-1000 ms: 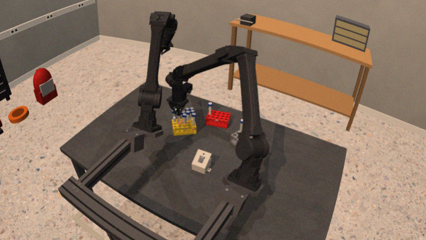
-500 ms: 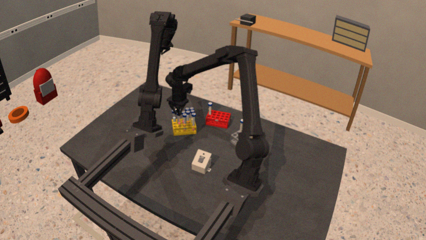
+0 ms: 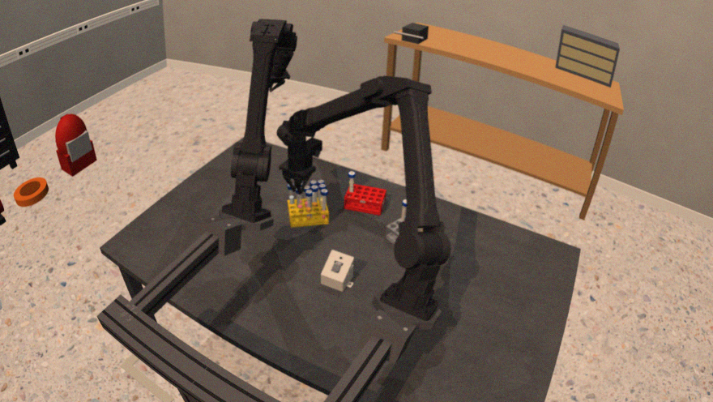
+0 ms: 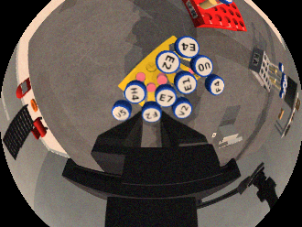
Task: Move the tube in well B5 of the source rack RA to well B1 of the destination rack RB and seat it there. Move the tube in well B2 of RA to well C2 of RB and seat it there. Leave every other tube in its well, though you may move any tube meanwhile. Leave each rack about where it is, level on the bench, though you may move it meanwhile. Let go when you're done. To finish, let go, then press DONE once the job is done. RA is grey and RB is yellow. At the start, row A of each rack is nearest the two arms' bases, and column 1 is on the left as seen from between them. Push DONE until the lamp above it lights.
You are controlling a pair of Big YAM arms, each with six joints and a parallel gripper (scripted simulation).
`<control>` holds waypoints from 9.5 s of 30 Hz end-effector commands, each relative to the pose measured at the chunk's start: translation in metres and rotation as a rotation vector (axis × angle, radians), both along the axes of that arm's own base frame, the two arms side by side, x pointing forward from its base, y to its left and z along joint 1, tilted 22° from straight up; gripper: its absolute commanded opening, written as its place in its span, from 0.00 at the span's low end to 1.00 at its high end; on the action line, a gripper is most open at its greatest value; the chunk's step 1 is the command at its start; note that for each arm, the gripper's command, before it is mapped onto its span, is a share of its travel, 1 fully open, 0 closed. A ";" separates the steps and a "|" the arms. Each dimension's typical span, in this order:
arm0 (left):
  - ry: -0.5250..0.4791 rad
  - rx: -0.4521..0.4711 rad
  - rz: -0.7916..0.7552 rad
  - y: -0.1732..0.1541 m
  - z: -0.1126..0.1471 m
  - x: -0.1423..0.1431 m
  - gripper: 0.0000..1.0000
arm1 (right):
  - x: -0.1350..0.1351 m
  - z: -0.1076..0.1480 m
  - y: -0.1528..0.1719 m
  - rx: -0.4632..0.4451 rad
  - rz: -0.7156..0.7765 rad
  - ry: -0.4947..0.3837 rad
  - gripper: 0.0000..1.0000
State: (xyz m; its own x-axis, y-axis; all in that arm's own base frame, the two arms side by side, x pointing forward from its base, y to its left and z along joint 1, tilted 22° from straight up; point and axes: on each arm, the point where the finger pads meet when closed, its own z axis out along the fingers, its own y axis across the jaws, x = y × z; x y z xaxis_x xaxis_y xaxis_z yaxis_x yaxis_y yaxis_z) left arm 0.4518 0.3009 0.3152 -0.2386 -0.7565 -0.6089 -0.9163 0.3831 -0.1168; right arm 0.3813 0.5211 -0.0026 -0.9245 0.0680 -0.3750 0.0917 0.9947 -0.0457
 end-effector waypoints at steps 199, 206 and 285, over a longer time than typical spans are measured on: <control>-0.035 0.019 0.001 0.003 0.020 0.004 0.30 | 0.142 0.115 -0.097 0.161 -0.436 -0.030 0.30; -0.035 0.019 0.001 0.003 0.020 0.004 0.30 | 0.145 0.105 -0.097 0.161 -0.434 -0.030 0.30; -0.035 0.019 0.001 0.003 0.020 0.004 0.30 | 0.162 0.086 -0.089 0.196 -0.428 -0.053 0.00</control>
